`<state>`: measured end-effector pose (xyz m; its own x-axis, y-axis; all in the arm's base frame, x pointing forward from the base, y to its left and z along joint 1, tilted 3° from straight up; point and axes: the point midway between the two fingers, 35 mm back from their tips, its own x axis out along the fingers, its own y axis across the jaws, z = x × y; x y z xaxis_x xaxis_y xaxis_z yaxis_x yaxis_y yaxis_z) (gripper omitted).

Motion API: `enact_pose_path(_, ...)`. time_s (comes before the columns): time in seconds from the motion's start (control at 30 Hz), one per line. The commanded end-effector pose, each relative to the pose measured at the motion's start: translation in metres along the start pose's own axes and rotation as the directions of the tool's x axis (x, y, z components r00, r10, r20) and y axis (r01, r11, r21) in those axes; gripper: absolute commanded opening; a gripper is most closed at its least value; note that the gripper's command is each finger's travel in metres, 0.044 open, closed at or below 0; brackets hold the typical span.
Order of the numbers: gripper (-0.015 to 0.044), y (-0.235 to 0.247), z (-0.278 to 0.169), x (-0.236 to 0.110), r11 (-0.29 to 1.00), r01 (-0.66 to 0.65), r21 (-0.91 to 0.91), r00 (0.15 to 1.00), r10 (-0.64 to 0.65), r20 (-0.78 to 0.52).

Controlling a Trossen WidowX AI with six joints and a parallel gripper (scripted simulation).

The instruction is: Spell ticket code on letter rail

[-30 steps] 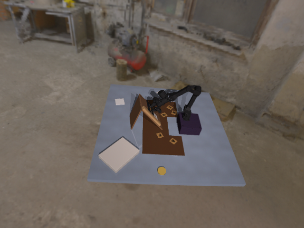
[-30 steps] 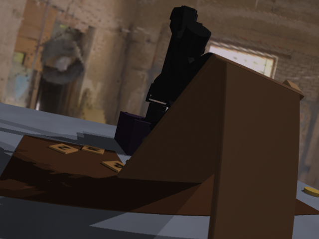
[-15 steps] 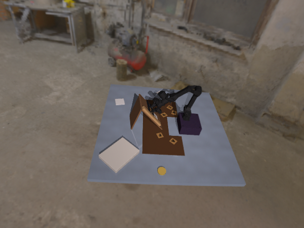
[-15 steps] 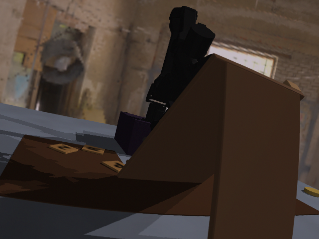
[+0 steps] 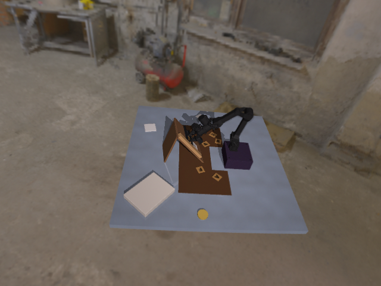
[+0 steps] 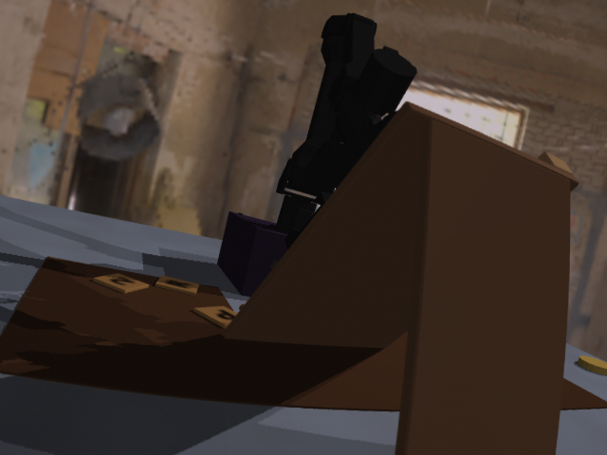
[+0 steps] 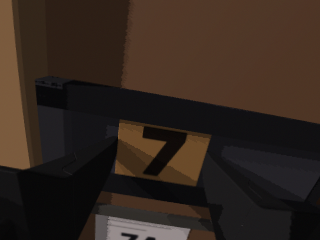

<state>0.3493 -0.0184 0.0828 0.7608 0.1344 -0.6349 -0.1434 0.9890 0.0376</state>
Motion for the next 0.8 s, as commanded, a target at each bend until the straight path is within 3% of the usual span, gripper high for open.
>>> enact_pose_path(0.0, 0.0, 0.002, 0.001, 0.0, 1.0, 0.005, 0.005, 1.0, -0.005, 0.003)
enact_pose_path(0.77, 0.0, 0.015, 0.001, 0.0, 1.0, 0.004, 0.006, 1.0, -0.004, 0.003)
